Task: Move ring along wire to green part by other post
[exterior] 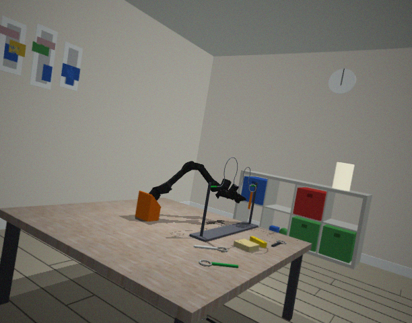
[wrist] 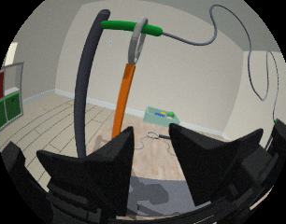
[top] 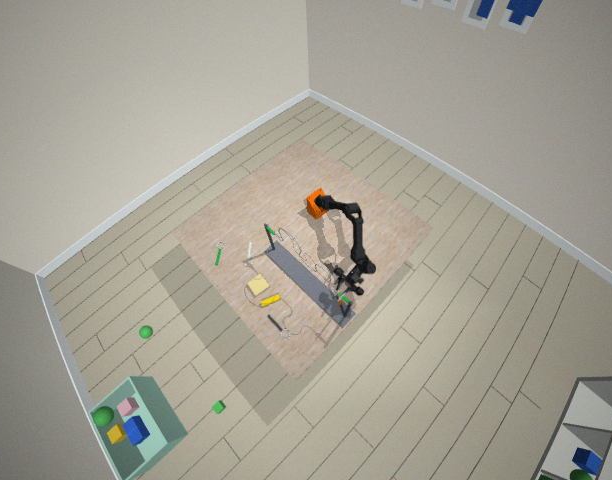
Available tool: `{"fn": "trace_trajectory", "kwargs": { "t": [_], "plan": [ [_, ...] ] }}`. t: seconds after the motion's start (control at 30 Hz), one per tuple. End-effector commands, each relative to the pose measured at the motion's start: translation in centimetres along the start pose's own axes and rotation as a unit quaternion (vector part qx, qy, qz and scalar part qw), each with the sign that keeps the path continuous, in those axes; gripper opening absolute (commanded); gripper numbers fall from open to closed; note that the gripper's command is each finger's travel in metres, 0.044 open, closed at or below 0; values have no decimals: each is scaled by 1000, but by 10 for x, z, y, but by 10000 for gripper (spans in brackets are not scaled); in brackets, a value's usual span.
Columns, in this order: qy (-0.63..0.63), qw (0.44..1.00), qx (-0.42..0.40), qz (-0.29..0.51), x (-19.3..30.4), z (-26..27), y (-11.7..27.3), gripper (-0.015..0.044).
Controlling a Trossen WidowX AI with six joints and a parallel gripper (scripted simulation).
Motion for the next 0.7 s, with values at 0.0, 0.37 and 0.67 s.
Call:
{"fn": "trace_trajectory", "kwargs": {
  "t": [0.0,0.37,0.67],
  "plan": [
    [-80,997,15,2,37,41,27,160],
    [-161,986,34,5,77,74,67,160],
    [-158,987,33,3,46,62,34,160]
  ]
}}
Point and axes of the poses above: the point midway between the two fingers, 35 mm back from their tips, its own y axis back along the fingers, its own z axis across the jaws, x = y × z, the point moved 8 cm from there along y, back along the fingers, and after that the axes turned 1 degree about y, right-handed, at the moved point
